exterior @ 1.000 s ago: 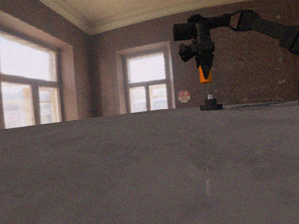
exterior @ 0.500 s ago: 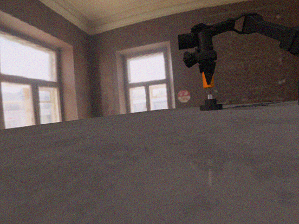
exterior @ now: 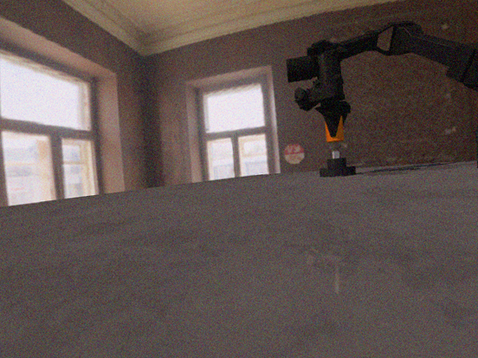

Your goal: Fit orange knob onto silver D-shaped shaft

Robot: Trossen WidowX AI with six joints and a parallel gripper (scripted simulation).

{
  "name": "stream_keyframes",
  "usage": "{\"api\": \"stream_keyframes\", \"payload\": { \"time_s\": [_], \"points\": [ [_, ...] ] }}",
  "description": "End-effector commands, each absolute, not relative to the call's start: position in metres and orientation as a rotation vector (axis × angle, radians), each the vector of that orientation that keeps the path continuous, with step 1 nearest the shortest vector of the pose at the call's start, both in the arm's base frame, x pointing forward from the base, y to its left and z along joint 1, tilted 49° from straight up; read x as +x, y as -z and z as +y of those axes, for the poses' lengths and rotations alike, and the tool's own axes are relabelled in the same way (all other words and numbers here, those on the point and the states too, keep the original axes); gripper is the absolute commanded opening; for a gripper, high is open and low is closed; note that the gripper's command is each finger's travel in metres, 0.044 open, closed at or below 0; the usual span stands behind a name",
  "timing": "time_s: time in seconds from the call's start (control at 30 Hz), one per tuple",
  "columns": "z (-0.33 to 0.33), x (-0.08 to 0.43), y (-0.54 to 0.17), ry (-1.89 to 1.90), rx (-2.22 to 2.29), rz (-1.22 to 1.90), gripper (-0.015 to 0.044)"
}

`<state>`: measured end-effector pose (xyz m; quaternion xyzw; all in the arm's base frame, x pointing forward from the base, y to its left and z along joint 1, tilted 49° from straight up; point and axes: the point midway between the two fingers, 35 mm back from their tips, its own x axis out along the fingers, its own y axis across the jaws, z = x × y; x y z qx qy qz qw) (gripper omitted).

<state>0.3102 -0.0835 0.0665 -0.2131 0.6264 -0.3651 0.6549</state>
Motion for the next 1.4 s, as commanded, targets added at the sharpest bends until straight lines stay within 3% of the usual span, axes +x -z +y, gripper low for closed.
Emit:
{"api": "stream_keyframes", "payload": {
  "time_s": [0.0, 1.37],
  "points": [
    [-0.0848, 0.3112, -0.0684, 0.901, -0.406, 1.363, 0.0000],
    [-0.0840, 0.3115, -0.0675, 1.466, 0.407, 0.723, 0.0000]
  ]
}}
